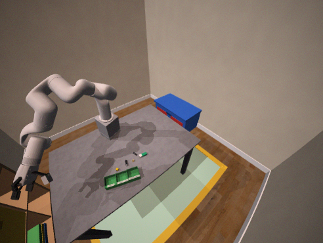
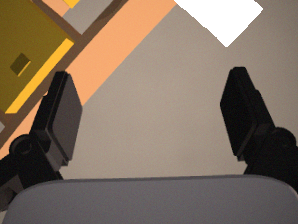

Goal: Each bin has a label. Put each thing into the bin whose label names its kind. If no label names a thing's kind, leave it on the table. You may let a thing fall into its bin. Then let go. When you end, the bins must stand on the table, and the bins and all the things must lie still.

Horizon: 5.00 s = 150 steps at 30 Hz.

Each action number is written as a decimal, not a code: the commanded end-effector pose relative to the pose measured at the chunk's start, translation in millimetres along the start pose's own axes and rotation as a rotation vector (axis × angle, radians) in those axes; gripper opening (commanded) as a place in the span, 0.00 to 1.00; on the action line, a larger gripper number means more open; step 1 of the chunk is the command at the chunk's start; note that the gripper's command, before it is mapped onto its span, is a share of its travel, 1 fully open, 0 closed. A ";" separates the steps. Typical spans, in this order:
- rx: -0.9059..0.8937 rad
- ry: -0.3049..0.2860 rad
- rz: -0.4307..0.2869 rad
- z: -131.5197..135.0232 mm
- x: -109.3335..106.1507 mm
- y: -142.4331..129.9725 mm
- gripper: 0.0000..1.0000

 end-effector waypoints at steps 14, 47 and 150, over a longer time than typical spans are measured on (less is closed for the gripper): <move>-0.001 -0.003 -0.003 1.7 -0.6 -2.0 1.00; 0.295 0.087 0.006 12.9 18.3 84.6 0.07; 1.074 0.927 0.141 33.4 -270.6 415.8 0.07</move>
Point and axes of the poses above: the point where the finger pads meet when closed, its own x axis out along the fingers, its own z axis across the jaws, y = z × x, the point moved 5 cm from there along -x, back along the fingers, and after that the axes turned 9 degrees about -x, right-handed, at the moved point
